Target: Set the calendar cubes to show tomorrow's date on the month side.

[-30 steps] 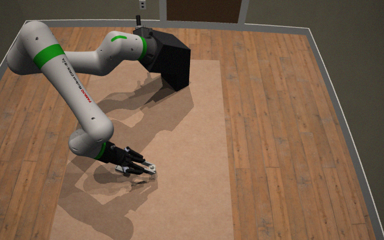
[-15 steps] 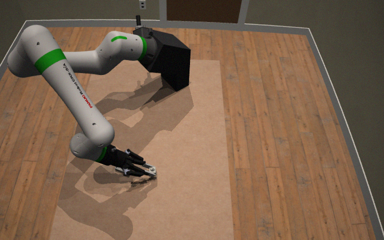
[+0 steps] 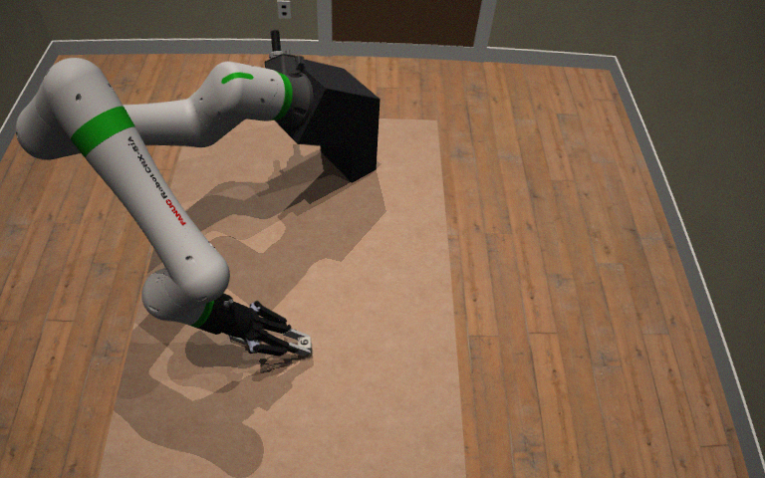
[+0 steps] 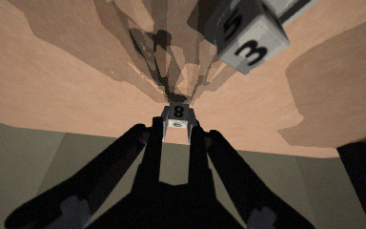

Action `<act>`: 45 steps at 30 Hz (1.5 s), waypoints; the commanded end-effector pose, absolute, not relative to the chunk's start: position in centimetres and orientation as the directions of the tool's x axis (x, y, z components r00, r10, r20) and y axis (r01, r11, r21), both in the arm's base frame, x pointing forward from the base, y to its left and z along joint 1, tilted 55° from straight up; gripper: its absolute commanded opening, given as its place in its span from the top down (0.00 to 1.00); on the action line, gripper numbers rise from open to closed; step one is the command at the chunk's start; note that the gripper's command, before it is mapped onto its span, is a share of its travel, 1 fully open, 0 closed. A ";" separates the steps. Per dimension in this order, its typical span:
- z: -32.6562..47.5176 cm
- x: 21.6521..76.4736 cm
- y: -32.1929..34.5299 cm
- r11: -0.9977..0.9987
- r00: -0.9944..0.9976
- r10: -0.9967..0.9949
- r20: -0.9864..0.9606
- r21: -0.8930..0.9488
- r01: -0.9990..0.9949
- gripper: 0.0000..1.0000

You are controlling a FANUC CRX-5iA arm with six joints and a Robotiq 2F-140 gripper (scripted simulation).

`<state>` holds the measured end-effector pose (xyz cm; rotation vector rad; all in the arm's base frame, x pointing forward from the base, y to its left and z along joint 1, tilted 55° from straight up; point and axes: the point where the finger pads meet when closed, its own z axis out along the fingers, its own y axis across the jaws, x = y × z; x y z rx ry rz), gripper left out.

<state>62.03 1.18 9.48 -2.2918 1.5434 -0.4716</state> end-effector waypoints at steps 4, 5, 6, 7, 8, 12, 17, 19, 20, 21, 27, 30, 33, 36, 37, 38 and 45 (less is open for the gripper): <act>9.1 62.4 0.8 -0.354 0.356 -0.931 0.084 -0.452 -0.819 0.75; 9.1 62.4 0.8 -0.354 0.356 -0.931 0.084 -0.452 -0.819 0.75; 9.1 62.5 0.8 -0.354 0.356 -0.931 0.084 -0.452 -0.819 0.75; 9.0 62.5 0.7 -0.354 0.356 -0.931 0.084 -0.452 -0.819 0.75; 9.0 62.5 0.7 -0.354 0.356 -0.931 0.084 -0.452 -0.819 0.75; 9.0 62.6 0.7 -0.354 0.356 -0.931 0.084 -0.452 -0.819 0.75; 9.0 62.6 0.6 -0.354 0.356 -0.931 0.084 -0.452 -0.819 0.75; 8.9 62.6 0.6 -0.354 0.356 -0.931 0.084 -0.452 -0.819 0.75; 8.9 62.6 0.6 -0.354 0.356 -0.931 0.084 -0.452 -0.819 0.75; 8.9 62.6 0.6 -0.354 0.356 -0.931 0.084 -0.452 -0.819 0.75; 8.9 62.6 0.6 -0.354 0.356 -0.931 0.084 -0.452 -0.819 0.75; 8.9 62.6 0.6 -0.354 0.356 -0.931 0.084 -0.452 -0.819 0.75; 8.9 62.6 0.6 -0.354 0.356 -0.931 0.084 -0.452 -0.819 0.75; 8.9 62.6 0.6 -0.354 0.356 -0.931 0.084 -0.452 -0.819 0.75; 8.9 62.6 0.6 -0.354 0.356 -0.931 0.084 -0.452 -0.819 0.75; 8.9 62.6 0.6 -0.354 0.356 -0.931 0.084 -0.452 -0.819 0.75; 8.9 62.6 0.6 -0.354 0.356 -0.931 0.084 -0.452 -0.819 0.75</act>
